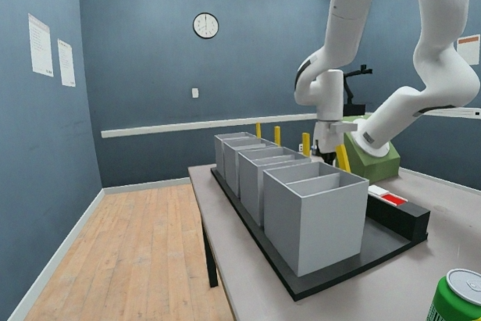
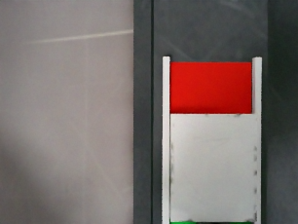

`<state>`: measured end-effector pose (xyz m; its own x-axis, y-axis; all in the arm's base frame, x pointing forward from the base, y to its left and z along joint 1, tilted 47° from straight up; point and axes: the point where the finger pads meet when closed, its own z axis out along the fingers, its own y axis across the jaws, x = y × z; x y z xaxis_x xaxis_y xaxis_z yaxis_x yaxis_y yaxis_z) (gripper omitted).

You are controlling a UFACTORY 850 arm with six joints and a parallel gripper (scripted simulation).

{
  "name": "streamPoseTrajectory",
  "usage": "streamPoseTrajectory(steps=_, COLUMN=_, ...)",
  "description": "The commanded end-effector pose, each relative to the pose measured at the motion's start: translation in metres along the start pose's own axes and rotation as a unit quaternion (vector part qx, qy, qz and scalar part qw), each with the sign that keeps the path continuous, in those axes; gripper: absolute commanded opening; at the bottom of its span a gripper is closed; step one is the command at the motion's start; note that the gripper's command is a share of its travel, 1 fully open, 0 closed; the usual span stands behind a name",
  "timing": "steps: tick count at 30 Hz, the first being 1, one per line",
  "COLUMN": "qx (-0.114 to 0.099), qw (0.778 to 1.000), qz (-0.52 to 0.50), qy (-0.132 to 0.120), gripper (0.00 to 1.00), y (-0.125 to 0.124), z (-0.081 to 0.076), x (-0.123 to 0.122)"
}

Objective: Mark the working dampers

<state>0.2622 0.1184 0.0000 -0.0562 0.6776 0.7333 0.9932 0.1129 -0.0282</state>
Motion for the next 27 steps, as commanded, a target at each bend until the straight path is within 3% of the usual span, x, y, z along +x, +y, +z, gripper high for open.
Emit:
streamPoseTrajectory(steps=1, qx=-0.001, qw=1.0, qz=0.0, qy=0.0, gripper=0.0, y=0.001, z=0.0, x=0.003)
streamPoseTrajectory(steps=27, qx=-0.001, qw=1.0, qz=0.0, qy=0.0, gripper=0.0, y=0.001, z=0.0, x=0.015)
